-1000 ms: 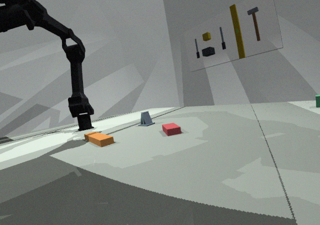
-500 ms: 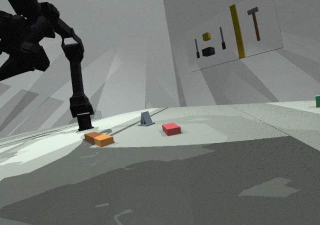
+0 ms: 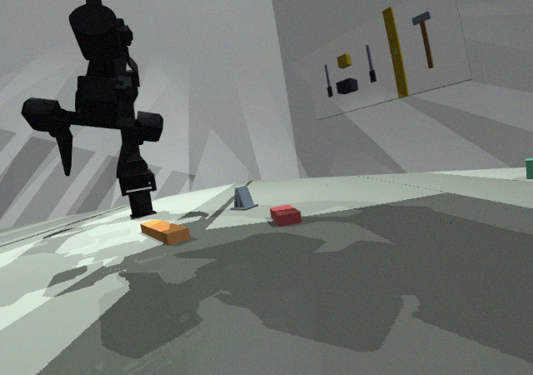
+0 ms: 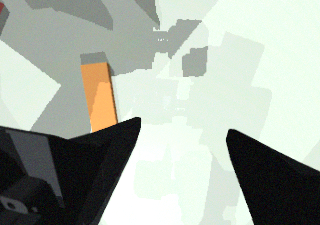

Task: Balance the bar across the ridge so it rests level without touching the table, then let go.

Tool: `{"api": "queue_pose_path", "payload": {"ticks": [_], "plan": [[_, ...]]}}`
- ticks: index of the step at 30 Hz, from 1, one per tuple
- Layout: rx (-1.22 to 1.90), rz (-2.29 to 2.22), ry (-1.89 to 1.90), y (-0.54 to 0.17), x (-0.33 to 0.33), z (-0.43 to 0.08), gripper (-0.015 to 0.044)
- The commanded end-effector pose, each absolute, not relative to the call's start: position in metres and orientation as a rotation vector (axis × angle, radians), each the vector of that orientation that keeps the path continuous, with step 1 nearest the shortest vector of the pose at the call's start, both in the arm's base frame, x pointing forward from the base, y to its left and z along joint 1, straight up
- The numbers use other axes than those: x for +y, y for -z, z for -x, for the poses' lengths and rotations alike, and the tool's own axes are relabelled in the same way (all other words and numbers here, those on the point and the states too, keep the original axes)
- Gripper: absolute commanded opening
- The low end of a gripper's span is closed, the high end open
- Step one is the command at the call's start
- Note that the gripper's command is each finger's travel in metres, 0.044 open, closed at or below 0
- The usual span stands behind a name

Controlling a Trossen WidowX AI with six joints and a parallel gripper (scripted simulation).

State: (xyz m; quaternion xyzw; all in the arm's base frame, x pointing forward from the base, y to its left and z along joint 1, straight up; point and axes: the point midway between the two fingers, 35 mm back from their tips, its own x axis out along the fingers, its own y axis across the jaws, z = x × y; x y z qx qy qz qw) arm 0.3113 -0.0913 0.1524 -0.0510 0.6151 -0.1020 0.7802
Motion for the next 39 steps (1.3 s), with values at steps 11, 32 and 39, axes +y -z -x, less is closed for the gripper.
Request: {"api": "queue_pose_path", "payload": {"ticks": [11,32,39], "plan": [[1.54,0.097,-0.092,-0.119,-0.017,-0.279,0.0315],[1.54,0.097,-0.092,-0.072,-0.017,-0.281,0.0315],[1.54,0.097,-0.092,-0.062,-0.017,-0.281,0.0315]]}}
